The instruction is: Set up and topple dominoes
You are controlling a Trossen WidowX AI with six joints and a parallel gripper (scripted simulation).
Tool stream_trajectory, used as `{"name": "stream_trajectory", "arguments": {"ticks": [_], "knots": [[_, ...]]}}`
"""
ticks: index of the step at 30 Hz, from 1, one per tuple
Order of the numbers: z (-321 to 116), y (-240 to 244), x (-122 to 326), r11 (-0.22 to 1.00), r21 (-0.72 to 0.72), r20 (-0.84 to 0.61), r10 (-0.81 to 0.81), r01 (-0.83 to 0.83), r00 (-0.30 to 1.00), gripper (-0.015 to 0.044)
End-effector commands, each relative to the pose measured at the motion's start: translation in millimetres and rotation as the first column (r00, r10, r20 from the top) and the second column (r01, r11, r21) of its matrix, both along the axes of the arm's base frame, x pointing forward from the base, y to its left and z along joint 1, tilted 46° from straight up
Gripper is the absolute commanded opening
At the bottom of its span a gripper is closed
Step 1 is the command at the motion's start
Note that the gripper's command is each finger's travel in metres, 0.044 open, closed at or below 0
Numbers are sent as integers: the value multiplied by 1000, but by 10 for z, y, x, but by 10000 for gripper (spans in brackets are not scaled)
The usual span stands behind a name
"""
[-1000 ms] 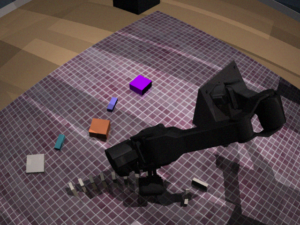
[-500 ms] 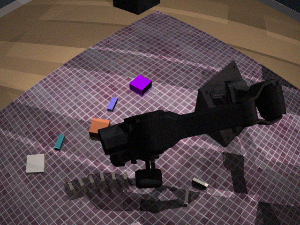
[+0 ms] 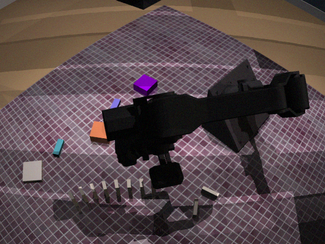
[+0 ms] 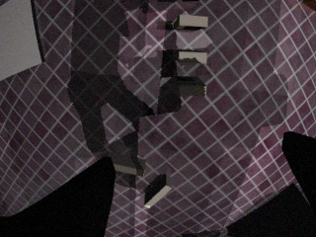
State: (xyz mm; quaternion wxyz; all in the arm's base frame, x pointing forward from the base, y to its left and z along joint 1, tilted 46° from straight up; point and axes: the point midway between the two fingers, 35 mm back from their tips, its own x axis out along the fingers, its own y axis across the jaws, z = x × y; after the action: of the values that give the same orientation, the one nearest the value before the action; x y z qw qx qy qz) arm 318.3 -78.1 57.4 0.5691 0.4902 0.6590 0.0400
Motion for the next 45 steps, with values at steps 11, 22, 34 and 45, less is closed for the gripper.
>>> {"name": "stream_trajectory", "arguments": {"ticks": [11, 22, 34, 45], "knots": [[446, 1368, 36, 676, -414, 603, 705, -609, 373, 440], [434, 1378, 39, 676, -414, 603, 705, -609, 373, 440], [-6, 1829, 109, 677, -413, 605, 704, -609, 373, 440], [-105, 1935, 122, 678, -412, 606, 703, -609, 373, 440]]}}
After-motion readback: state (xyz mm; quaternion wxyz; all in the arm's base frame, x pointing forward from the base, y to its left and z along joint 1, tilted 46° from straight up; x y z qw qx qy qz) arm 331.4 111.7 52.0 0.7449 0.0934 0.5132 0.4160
